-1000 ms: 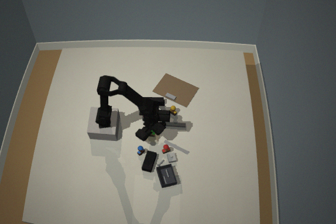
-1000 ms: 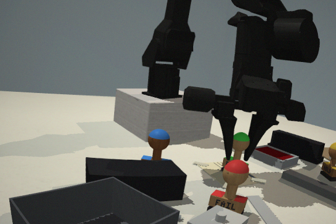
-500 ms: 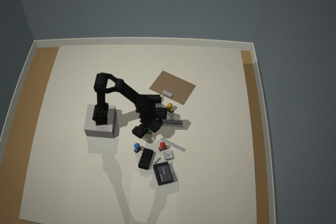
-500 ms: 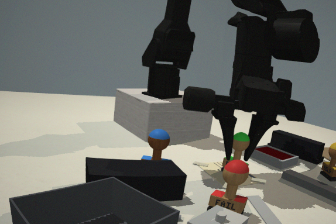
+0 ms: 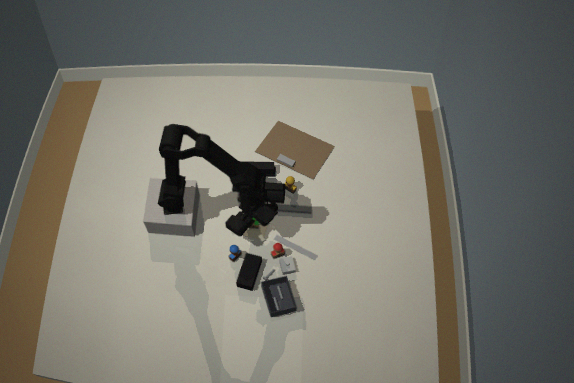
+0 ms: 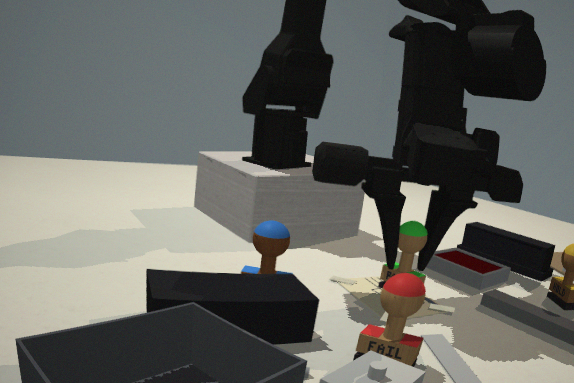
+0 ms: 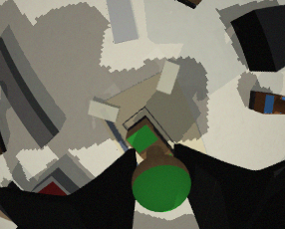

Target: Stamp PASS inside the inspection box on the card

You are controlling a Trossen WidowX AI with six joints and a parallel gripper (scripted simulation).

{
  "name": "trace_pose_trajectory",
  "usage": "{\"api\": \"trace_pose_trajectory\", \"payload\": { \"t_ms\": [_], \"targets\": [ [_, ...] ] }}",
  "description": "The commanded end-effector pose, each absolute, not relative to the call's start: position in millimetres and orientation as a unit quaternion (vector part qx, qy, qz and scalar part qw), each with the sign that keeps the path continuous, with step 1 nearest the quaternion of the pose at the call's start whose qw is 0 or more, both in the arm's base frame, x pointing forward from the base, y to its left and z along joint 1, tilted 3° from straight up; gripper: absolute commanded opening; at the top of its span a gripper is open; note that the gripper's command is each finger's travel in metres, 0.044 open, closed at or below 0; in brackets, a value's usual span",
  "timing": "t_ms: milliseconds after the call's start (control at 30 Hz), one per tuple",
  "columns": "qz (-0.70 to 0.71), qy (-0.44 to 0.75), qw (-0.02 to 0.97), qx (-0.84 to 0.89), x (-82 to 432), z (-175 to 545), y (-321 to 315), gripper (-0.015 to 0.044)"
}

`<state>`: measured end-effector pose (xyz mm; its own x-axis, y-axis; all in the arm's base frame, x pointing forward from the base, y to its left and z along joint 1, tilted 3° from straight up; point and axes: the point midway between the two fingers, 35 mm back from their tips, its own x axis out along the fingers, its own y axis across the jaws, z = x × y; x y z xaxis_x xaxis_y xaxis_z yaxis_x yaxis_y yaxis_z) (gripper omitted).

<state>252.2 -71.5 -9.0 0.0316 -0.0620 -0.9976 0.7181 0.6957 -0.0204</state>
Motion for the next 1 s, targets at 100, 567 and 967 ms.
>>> {"api": "trace_pose_trajectory", "payload": {
  "t_ms": [100, 567, 967],
  "targets": [
    [-0.292, 0.632, 0.67, 0.258, 252, -4, -72, 0.0],
    [-0.292, 0.632, 0.67, 0.258, 254, 18, -71, 0.0],
    [-0.292, 0.632, 0.67, 0.258, 253, 37, -70, 0.0]
  ]
}}
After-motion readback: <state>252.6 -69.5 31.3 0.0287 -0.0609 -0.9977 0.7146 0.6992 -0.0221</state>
